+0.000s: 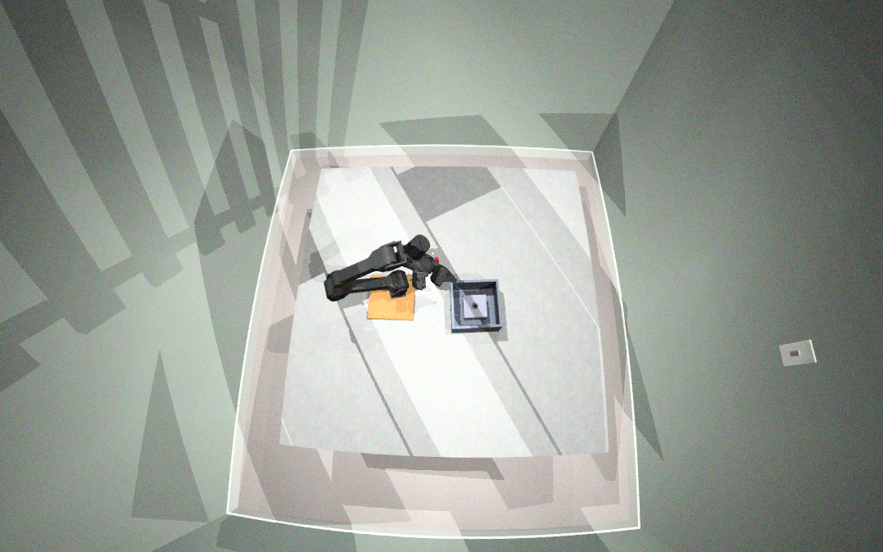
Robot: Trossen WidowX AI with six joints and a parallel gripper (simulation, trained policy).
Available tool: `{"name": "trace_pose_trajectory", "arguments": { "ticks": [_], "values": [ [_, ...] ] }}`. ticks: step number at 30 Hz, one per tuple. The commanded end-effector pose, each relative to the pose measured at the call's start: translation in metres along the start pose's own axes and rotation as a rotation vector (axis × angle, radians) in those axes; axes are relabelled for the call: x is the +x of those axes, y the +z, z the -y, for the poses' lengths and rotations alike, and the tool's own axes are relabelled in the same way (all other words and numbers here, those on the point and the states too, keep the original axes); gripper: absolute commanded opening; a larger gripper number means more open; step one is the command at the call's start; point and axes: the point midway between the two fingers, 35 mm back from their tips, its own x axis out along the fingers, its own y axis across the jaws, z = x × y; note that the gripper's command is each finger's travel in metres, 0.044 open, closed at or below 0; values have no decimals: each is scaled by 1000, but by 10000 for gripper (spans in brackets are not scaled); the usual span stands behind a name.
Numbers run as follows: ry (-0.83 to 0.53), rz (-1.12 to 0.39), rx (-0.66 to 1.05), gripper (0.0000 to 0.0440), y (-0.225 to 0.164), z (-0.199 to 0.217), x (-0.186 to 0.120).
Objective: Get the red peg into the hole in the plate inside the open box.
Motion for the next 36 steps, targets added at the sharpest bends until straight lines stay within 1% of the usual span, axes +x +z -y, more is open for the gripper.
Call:
{"name": "trace_pose_trajectory", "arguments": {
  "ticks": [1, 3, 20, 36],
  "values": [
    [-16, -3, -31, 418, -2, 2, 1],
    [-50, -8, -91, 440, -5, 8, 2],
    [-350, -72, -599, 440, -27, 61, 12],
    [-616, -160, -1081, 440, -40, 118, 21]
  ]
}}
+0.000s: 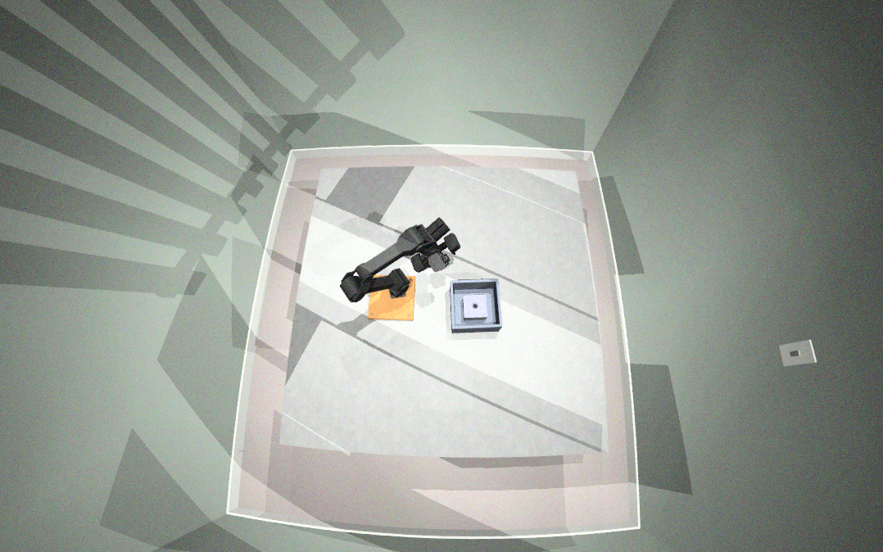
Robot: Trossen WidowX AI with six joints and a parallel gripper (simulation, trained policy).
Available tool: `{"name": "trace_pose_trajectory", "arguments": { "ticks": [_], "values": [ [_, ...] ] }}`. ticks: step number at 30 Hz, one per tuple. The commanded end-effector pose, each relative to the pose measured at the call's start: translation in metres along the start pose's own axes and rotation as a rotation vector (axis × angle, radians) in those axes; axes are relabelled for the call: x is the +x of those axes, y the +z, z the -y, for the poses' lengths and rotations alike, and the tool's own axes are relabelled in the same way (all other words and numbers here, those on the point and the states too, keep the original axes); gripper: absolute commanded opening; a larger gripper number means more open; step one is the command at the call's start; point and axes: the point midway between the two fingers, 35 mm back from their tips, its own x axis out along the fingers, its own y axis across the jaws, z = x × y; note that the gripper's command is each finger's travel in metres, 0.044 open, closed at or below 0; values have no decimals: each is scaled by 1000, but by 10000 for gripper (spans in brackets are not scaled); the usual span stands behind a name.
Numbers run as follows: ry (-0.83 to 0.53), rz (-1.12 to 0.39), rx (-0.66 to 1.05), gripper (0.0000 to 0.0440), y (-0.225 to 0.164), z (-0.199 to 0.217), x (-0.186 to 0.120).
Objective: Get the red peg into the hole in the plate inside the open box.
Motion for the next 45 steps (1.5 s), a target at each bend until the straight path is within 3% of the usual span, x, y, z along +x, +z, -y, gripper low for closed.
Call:
{"name": "trace_pose_trajectory", "arguments": {
  "ticks": [1, 13, 30, 32, 45],
  "values": [
    [-55, -19, -100, 440, -10, 2, 8],
    [-230, -59, -393, 440, -35, 15, 48],
    [-341, -56, -569, 433, -48, 39, 103],
    [-353, -56, -581, 403, -48, 43, 108],
    [-463, -60, -616, 63, -45, 62, 124]
  ]
}}
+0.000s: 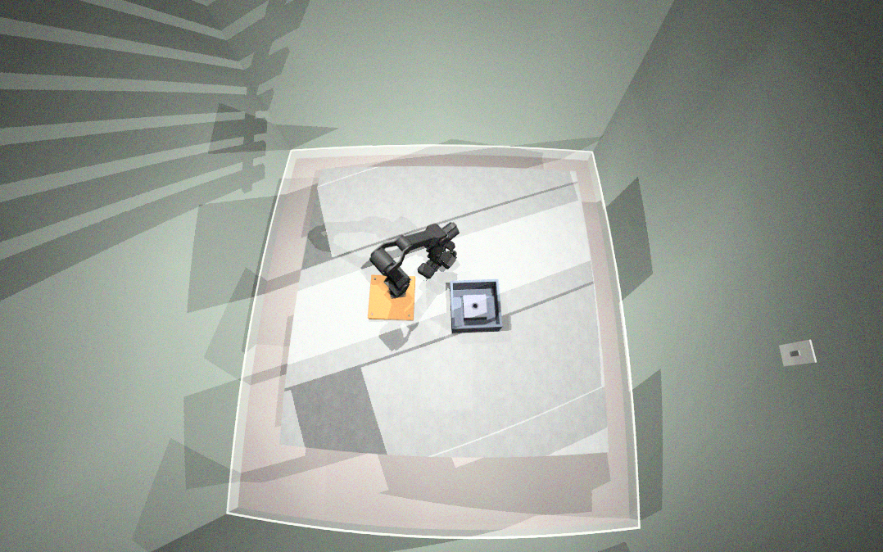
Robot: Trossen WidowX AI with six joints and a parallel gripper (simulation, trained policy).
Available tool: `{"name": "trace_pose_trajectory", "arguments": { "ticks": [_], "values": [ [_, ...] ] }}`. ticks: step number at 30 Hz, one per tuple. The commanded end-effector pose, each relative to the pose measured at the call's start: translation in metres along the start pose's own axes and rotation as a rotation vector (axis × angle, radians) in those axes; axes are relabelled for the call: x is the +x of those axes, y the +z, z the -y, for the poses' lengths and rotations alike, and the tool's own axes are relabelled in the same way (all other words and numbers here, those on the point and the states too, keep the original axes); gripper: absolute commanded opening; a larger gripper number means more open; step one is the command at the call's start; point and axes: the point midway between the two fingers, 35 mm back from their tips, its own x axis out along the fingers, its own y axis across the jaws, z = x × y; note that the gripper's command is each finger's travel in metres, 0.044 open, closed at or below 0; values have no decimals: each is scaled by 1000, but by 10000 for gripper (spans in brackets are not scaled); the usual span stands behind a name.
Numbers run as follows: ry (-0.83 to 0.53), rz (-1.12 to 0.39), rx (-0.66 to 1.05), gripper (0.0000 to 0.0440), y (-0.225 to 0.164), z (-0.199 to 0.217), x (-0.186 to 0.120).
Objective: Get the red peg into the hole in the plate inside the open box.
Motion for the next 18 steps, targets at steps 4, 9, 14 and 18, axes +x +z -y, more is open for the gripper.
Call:
{"name": "trace_pose_trajectory", "arguments": {
  "ticks": [4, 9, 14, 18],
  "values": [
    [-43, 12, -21, 0, 4, 4, 0],
    [-39, 74, -27, 0, 19, 9, -17],
    [-48, 117, -37, 0, 30, 17, -34],
    [-51, 150, -39, 0, 40, 24, -50]
  ]
}}
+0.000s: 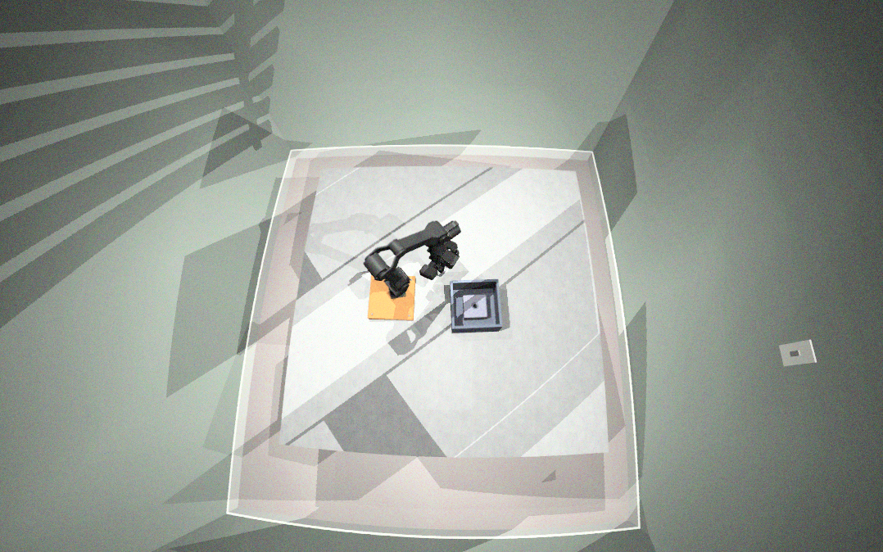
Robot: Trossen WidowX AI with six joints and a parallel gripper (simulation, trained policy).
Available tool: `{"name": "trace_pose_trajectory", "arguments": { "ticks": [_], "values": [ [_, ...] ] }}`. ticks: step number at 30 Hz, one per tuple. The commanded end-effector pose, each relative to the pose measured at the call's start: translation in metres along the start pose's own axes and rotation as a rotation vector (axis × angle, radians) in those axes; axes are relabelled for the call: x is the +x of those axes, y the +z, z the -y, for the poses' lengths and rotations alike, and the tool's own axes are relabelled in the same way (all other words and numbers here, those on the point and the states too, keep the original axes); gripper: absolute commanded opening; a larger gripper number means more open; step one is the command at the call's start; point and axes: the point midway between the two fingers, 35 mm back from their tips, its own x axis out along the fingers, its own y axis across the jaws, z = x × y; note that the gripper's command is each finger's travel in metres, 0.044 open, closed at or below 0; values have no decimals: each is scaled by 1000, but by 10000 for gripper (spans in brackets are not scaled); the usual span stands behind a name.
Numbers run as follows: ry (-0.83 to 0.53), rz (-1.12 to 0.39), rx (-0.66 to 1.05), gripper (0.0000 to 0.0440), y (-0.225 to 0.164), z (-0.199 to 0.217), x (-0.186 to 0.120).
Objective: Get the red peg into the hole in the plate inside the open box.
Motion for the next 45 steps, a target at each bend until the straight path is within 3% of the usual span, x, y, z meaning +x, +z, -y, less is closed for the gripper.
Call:
{"name": "trace_pose_trajectory", "arguments": {
  "ticks": [1, 11, 19, 45],
  "values": [
    [6, 33, 1, 0, 11, 5, -13],
    [17, 108, 69, 0, 47, 20, -50],
    [5, 142, 169, 0, 79, 32, -59],
    [-47, 153, 332, 0, 175, 59, -27]
  ]
}}
